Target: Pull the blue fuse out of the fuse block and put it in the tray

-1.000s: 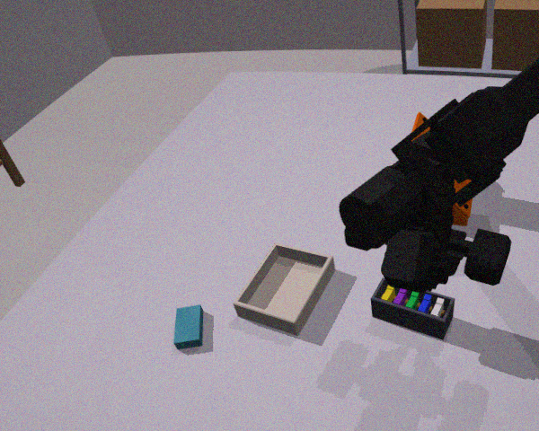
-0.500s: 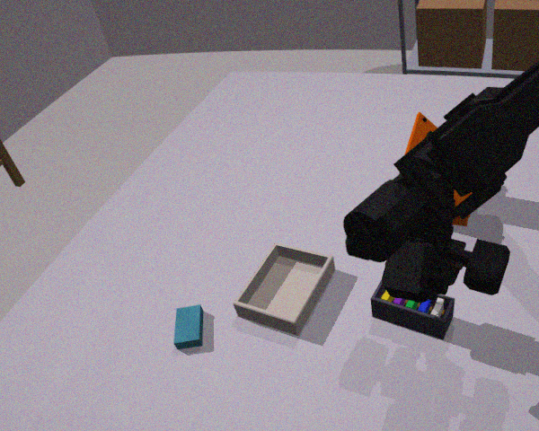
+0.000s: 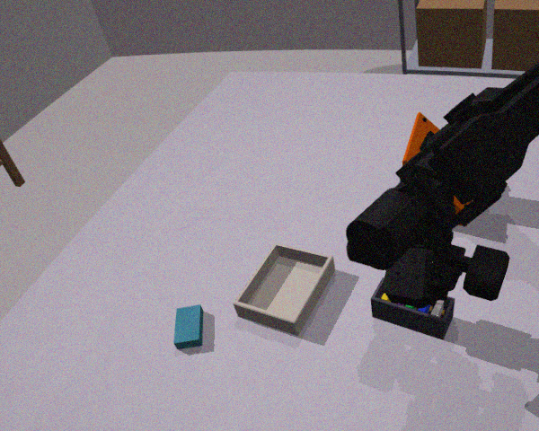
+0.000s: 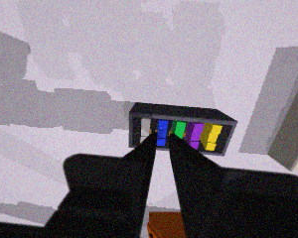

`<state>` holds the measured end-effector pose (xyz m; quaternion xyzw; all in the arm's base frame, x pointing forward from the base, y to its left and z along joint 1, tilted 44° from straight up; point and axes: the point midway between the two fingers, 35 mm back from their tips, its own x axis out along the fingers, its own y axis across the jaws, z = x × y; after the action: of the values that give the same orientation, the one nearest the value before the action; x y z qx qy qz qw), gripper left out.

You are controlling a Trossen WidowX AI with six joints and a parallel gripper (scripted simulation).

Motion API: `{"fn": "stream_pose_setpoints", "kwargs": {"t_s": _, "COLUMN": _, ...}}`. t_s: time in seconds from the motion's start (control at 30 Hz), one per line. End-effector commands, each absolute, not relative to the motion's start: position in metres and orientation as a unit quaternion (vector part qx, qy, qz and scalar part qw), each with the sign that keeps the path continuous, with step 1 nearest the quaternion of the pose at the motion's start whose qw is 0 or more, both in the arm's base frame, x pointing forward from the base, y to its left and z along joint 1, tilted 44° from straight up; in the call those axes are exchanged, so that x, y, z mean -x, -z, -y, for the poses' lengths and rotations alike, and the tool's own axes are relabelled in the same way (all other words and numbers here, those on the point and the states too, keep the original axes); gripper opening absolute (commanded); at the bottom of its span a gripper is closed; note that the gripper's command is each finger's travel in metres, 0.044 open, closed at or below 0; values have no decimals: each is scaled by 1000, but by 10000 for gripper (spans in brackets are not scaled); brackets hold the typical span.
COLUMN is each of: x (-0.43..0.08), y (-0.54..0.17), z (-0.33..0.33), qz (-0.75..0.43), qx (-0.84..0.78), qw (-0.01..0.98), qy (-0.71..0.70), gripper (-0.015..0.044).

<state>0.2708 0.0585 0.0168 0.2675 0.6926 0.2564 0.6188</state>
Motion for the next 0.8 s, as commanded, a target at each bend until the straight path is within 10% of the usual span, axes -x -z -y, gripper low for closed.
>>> {"fn": "stream_pose_setpoints", "kwargs": {"t_s": 0.0, "x": -271, "y": -17, "z": -59, "qz": -692, "qx": -271, "qw": 619, "qy": -257, "gripper": 62}}
{"fn": "stream_pose_setpoints", "kwargs": {"t_s": 0.77, "x": -270, "y": -10, "z": -65, "qz": -692, "qx": -267, "qw": 619, "qy": -257, "gripper": 29}}
